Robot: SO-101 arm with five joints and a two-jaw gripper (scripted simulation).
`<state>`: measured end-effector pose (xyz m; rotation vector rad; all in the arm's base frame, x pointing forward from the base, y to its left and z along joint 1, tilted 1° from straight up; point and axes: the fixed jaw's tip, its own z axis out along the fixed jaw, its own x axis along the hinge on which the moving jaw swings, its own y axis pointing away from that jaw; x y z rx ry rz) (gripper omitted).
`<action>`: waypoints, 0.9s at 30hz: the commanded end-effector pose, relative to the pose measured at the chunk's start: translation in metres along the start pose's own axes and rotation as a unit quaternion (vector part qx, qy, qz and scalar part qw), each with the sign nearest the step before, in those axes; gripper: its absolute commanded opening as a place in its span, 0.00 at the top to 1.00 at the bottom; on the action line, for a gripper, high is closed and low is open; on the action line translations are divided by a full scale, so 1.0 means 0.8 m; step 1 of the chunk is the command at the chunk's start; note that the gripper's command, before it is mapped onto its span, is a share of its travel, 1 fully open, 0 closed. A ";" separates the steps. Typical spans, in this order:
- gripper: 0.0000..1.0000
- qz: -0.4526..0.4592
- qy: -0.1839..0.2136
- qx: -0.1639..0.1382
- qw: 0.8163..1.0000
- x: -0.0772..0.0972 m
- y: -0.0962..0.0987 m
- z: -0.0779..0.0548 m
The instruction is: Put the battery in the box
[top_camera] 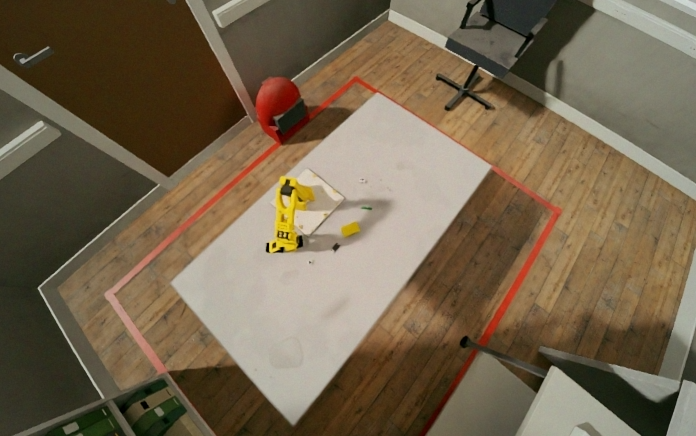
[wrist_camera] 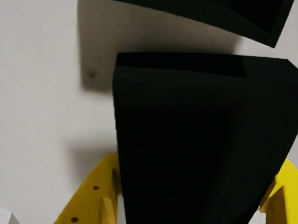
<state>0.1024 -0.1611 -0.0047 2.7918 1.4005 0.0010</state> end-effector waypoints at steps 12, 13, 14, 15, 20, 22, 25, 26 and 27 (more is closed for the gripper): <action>0.74 0.000 0.004 0.009 1.000 0.004 -0.004 0.005; 0.74 0.000 0.004 0.009 1.000 0.004 -0.004 0.005; 0.74 0.000 0.004 0.009 1.000 0.004 -0.004 0.005; 0.74 0.000 0.004 0.009 1.000 0.004 -0.004 0.005; 0.74 0.000 0.004 0.009 1.000 0.004 -0.004 0.005; 0.74 0.000 0.004 0.009 1.000 0.004 -0.004 0.005; 0.74 0.000 0.004 0.009 1.000 0.004 -0.004 0.005; 0.74 0.000 0.004 0.009 1.000 0.004 -0.004 0.005; 0.74 0.000 0.004 0.009 1.000 0.004 -0.004 0.005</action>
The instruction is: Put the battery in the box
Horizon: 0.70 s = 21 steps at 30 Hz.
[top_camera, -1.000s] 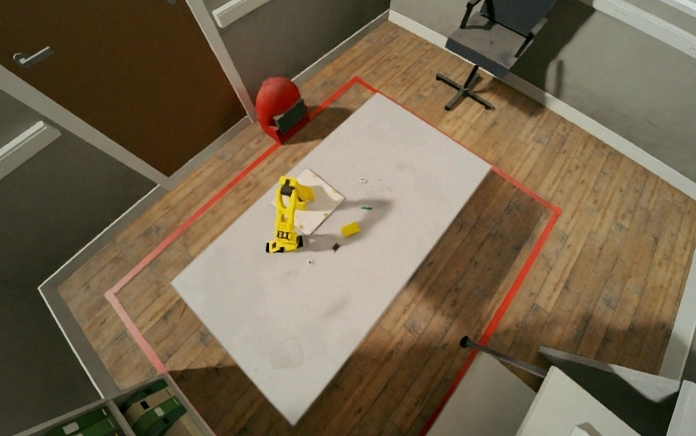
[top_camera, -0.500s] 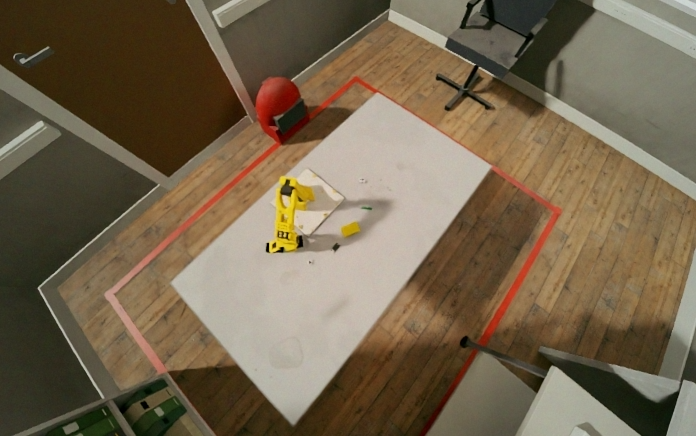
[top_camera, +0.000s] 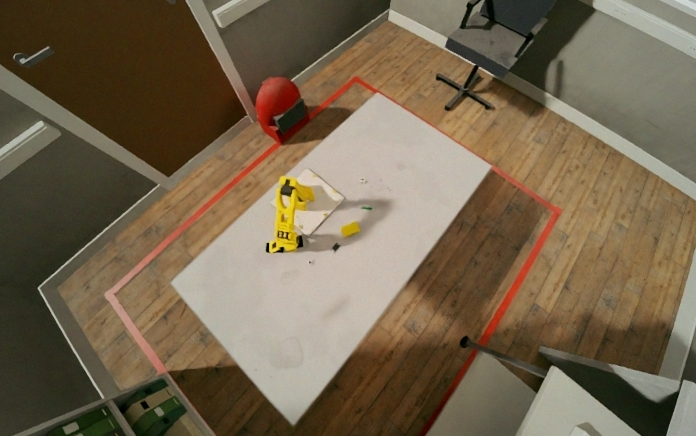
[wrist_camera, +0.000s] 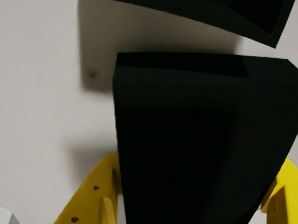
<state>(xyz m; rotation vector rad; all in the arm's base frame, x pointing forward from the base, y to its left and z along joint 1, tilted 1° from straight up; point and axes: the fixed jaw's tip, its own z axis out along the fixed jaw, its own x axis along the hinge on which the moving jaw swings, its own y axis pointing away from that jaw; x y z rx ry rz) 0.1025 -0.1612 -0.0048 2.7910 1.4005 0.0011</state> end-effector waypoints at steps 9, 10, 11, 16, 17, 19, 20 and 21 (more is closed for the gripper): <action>0.72 0.000 0.004 0.010 1.000 0.004 -0.004 0.005; 0.72 0.000 0.004 0.010 1.000 0.004 -0.004 0.005; 0.72 0.000 0.004 0.010 1.000 0.004 -0.004 0.005; 0.71 0.000 0.004 0.010 1.000 0.004 -0.004 0.005; 0.70 0.000 0.004 0.010 1.000 0.004 -0.004 0.005; 0.70 0.000 0.004 0.010 1.000 0.004 -0.004 0.005; 0.70 0.000 0.004 0.010 1.000 0.004 -0.004 0.005; 0.70 0.000 0.004 0.010 1.000 0.004 -0.004 0.005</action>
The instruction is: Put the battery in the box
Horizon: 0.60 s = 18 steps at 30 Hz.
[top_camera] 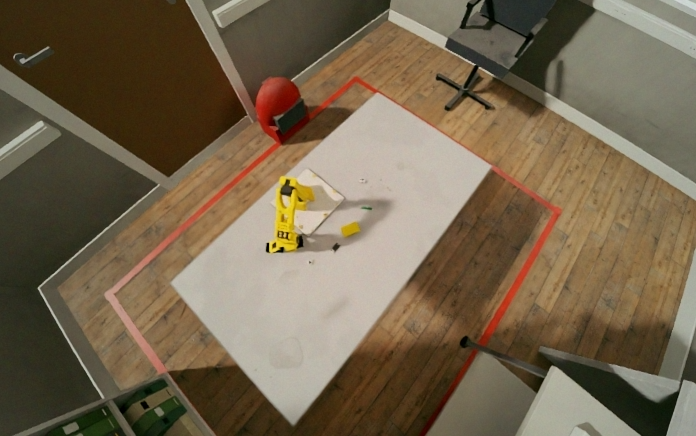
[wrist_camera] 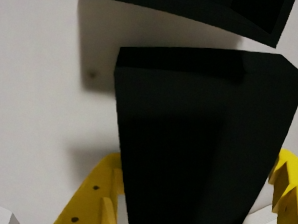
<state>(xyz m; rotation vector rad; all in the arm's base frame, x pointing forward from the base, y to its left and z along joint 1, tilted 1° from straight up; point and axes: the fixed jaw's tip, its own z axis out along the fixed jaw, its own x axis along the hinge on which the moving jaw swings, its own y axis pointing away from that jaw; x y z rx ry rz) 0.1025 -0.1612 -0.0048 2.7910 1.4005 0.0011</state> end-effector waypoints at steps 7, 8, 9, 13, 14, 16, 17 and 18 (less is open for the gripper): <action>0.70 0.000 0.004 0.010 1.000 0.004 -0.004 0.005; 0.70 0.000 0.004 0.010 1.000 0.004 -0.004 0.004; 0.70 0.000 0.004 0.010 1.000 0.004 -0.004 0.004; 0.70 0.000 0.004 0.010 1.000 0.004 -0.004 0.002; 0.70 0.000 0.004 0.010 1.000 0.004 -0.004 0.002; 0.70 0.000 0.004 0.010 1.000 0.004 -0.003 -0.001; 0.70 0.001 0.004 0.010 1.000 0.003 -0.003 -0.002; 0.70 0.001 0.004 0.010 1.000 0.003 -0.003 -0.004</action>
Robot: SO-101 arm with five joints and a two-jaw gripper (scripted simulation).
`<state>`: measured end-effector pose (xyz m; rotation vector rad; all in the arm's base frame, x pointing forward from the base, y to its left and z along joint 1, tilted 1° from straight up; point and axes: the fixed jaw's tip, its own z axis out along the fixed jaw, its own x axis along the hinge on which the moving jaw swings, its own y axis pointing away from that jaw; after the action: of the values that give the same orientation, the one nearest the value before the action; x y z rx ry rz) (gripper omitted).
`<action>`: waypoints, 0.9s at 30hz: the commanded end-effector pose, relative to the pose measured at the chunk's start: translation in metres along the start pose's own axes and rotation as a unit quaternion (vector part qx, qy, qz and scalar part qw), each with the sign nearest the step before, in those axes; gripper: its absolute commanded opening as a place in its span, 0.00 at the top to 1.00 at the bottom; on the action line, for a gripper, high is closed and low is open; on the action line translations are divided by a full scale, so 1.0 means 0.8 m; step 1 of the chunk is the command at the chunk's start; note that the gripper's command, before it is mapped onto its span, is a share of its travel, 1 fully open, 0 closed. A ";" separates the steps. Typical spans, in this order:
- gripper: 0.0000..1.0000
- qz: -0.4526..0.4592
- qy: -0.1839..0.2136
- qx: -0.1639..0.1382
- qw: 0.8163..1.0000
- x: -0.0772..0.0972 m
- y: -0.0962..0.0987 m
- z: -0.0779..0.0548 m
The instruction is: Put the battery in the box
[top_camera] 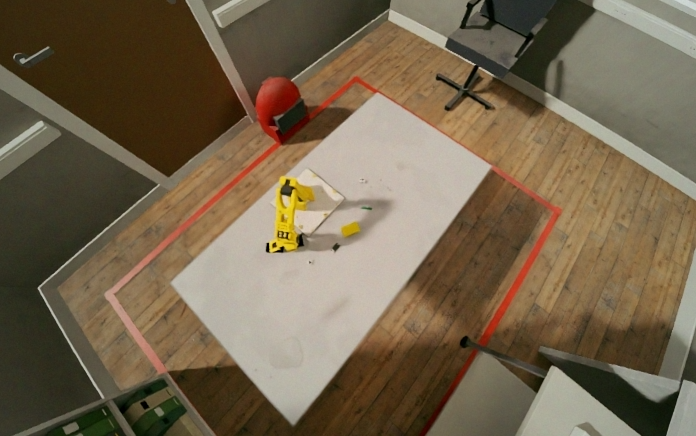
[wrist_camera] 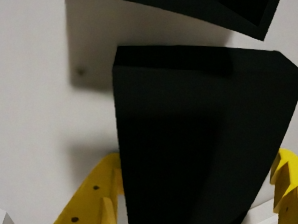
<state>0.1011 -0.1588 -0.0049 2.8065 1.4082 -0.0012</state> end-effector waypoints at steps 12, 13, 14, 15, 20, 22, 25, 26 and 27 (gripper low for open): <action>0.70 0.001 0.001 0.001 1.000 0.001 0.002 -0.030; 0.70 0.001 0.001 0.001 1.000 0.001 0.002 -0.033; 0.70 0.001 0.001 0.001 1.000 0.001 0.002 -0.036; 0.70 0.001 0.001 0.001 1.000 0.001 0.002 -0.040; 0.70 0.002 0.001 0.001 1.000 0.001 0.001 -0.054; 0.70 0.002 0.001 0.001 1.000 0.001 0.001 -0.054; 0.70 0.002 0.001 0.001 1.000 0.001 0.000 -0.060; 0.70 0.002 0.001 0.001 1.000 0.001 0.000 -0.062; 0.70 0.002 0.001 0.001 1.000 0.002 0.000 -0.064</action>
<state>0.0999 -0.1569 0.0388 2.8239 1.4169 -0.0040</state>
